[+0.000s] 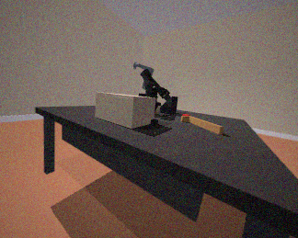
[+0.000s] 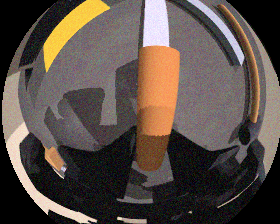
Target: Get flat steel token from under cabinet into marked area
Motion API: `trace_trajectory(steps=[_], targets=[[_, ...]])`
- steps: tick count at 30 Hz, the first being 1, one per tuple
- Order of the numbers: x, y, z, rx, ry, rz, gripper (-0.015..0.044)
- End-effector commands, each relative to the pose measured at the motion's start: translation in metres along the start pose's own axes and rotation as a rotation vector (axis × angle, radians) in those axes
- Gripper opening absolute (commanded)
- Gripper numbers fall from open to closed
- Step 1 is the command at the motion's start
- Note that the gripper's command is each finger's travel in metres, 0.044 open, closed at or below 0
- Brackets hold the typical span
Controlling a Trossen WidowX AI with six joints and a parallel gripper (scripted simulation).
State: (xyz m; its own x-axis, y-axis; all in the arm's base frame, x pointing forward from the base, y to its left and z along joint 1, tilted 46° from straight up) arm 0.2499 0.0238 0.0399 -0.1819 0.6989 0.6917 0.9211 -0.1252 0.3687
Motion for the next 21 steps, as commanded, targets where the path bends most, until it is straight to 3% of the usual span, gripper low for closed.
trace_trajectory(steps=[1, 21], targets=[[0.001, 0.0, -0.006, -0.013, -0.001, -0.004, 0.0], [0.001, 0.001, -0.018, -0.012, -0.002, -0.004, 0.0]])
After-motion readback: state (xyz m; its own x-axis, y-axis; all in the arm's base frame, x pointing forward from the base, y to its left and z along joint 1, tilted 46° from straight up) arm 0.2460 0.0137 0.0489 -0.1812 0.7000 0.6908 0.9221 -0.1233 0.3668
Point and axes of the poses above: the point midway between the two fingers, 35 mm back from their tips, its own x axis back along the fingers, its own z axis across the jaws, y = z × x, the point moved 8 cm from there along x, back along the fingers, and after that the axes turned 6 degrees about x, right-handed, at the moved point
